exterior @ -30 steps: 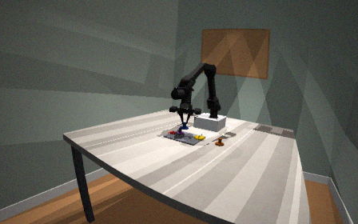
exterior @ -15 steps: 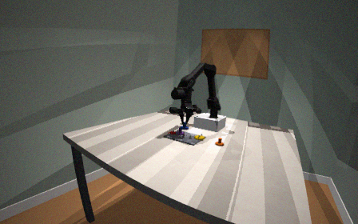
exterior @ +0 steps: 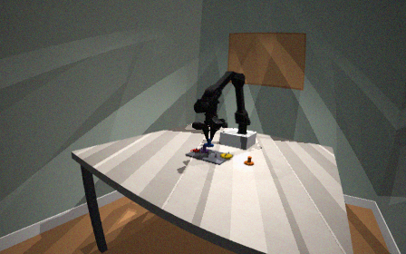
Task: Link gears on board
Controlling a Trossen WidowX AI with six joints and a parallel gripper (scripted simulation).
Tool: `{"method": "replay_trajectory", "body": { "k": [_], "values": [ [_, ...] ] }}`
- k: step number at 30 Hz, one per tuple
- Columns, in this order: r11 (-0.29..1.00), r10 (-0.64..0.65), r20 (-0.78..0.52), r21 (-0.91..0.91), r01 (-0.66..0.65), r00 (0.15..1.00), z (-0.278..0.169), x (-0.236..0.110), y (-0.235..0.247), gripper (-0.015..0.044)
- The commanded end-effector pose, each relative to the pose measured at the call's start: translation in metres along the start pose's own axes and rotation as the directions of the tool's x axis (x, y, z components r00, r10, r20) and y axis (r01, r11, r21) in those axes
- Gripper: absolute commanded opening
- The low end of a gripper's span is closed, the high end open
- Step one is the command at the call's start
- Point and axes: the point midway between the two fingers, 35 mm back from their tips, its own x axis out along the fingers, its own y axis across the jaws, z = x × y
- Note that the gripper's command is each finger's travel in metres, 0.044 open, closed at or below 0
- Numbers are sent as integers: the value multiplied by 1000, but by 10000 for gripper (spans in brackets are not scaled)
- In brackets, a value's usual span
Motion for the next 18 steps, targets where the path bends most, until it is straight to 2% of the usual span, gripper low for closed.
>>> {"method": "replay_trajectory", "body": {
  "k": [1, 9, 18],
  "values": [
    [997, 1, 3, -82, 0, 1000, 1, 4, 0, 0],
    [975, 1, 3, -221, 0, 1000, 0, 15, 0, 0],
    [983, 1, 3, -184, 0, 1000, 0, 28, 0, 0]
  ]
}}
